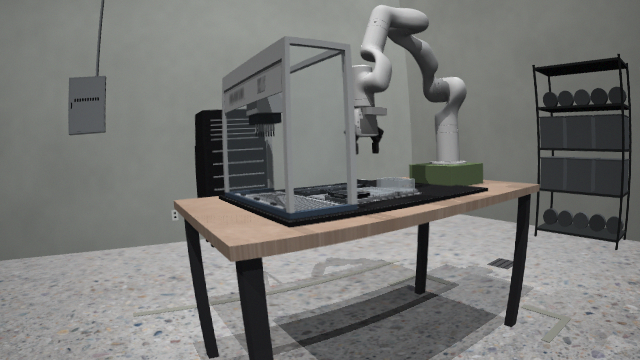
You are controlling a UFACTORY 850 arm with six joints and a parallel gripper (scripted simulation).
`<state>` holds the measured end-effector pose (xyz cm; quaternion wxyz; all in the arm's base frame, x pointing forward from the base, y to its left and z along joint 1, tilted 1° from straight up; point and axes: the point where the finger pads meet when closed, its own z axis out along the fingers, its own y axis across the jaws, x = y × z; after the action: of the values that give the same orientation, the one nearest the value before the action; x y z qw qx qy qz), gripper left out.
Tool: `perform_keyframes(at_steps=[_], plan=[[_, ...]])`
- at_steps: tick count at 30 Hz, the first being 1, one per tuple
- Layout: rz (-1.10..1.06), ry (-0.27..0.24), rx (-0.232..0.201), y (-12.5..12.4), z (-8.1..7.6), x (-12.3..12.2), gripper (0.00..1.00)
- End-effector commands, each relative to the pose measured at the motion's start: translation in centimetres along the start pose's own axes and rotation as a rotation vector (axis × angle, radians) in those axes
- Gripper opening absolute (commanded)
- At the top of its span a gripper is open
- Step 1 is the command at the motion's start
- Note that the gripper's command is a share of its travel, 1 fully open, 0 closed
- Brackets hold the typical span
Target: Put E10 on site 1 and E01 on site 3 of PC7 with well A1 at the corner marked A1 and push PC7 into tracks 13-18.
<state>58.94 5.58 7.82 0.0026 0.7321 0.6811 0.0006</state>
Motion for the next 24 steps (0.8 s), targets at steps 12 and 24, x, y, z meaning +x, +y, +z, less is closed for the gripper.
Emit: perform_keyframes(at_steps=[12, 24], plan=[[-0.048, -0.004, -0.007, 0.5, 1.5, 4.9, 1.0], [-0.048, -0.004, -0.007, 0.5, 1.5, 4.9, 1.0]])
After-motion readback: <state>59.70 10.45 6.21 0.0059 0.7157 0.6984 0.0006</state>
